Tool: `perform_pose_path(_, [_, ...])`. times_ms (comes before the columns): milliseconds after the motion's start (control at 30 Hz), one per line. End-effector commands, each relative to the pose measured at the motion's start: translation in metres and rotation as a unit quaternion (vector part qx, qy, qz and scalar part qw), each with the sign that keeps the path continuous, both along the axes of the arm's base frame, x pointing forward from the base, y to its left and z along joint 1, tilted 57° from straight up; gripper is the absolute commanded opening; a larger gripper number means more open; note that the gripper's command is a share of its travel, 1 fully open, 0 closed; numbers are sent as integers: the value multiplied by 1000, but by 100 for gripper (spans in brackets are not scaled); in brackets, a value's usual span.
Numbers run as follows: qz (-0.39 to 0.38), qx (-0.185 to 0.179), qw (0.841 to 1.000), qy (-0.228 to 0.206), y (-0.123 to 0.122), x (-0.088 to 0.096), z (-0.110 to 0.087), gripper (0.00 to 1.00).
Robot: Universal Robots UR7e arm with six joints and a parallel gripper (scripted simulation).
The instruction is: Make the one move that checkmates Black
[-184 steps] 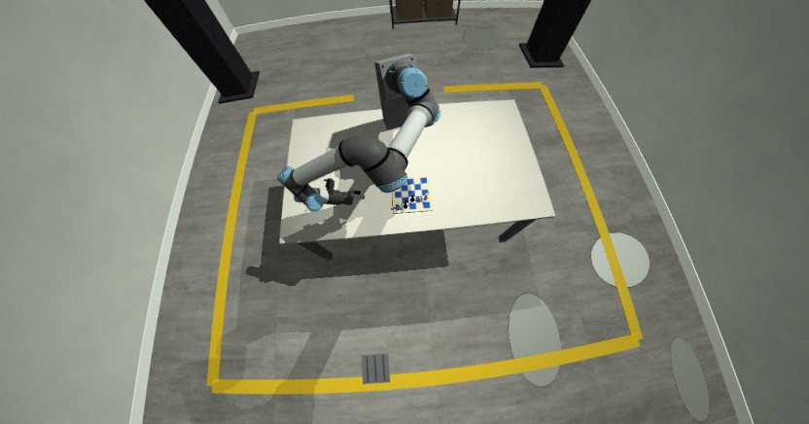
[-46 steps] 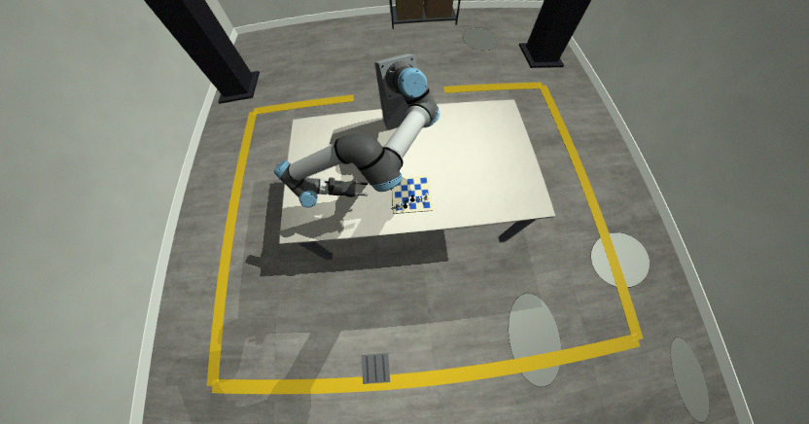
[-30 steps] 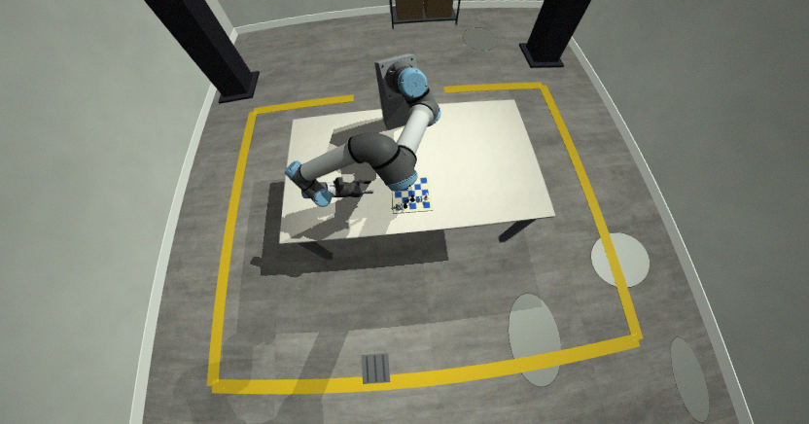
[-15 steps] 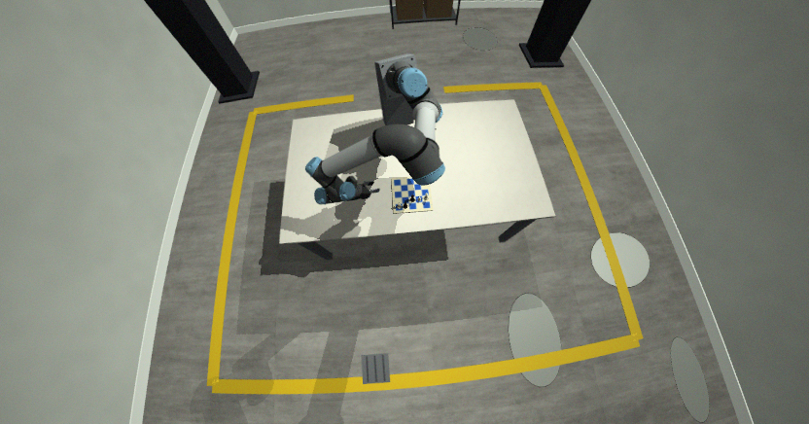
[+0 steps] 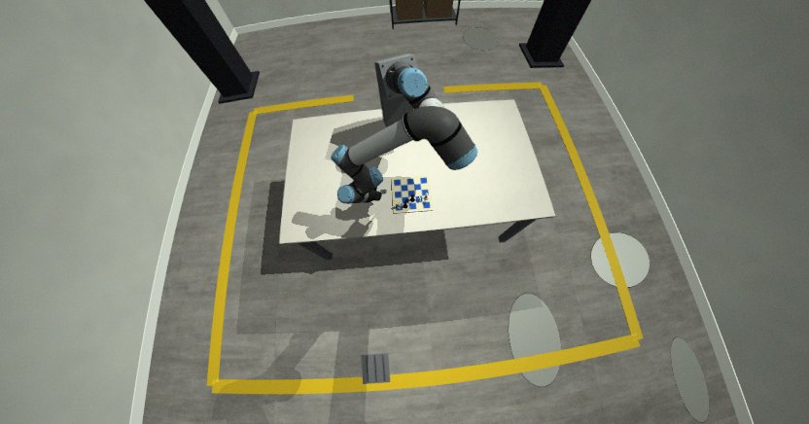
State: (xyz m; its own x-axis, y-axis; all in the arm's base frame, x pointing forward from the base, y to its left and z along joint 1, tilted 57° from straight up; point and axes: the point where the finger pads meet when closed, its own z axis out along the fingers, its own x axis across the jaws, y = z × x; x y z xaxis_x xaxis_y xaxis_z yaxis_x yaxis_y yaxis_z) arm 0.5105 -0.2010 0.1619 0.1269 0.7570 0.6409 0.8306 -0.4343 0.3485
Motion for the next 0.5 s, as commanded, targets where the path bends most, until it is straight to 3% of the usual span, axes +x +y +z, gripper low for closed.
perform_pose_path(0, [9,-73,996,-49,11,3,14,100])
perform_pose_path(200, [20,-160,981,-110,27,4,34,100])
perform_pose_path(267, [20,-160,981,-110,27,4,34,100])
perform_pose_path(467, [29,-230,959,-161,44,2,54,100])
